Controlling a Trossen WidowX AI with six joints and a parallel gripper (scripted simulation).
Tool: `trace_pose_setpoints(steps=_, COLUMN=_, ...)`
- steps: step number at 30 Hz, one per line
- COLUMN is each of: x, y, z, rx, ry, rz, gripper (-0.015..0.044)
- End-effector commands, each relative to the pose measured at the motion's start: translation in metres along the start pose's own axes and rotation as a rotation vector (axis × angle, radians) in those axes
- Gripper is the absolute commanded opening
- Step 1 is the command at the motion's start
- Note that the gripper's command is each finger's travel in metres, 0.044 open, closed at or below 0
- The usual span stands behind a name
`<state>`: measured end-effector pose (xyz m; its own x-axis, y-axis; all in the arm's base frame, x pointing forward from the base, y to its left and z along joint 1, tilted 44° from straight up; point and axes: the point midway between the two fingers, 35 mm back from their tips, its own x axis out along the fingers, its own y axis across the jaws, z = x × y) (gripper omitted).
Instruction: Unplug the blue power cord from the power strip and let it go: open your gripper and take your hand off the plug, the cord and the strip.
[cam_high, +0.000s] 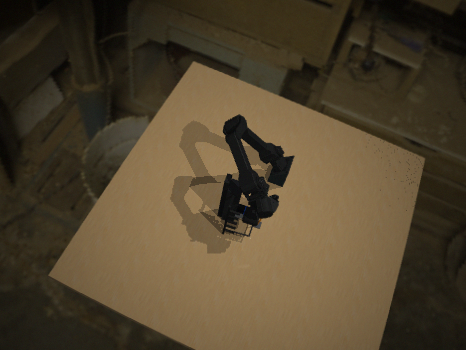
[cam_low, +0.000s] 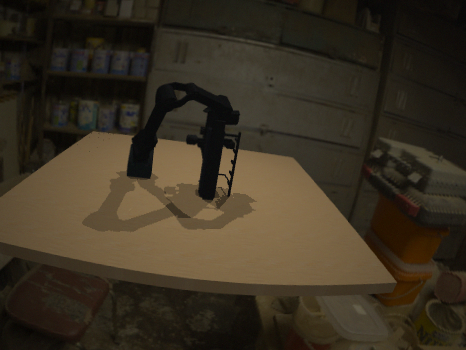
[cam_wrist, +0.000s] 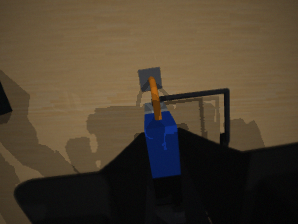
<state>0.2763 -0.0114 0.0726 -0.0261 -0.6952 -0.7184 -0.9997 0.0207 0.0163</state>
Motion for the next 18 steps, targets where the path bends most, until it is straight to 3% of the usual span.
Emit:
trace_pose_setpoints(steps=1, x=-0.001, y=-0.001, z=0.008, rx=0.002, ry=-0.006, rz=-0.004, gripper=0.0)
trace_pose_setpoints(steps=18, x=-0.003, y=-0.002, z=0.037, rx=-0.001, ry=-0.008, rz=-0.004, gripper=0.0)
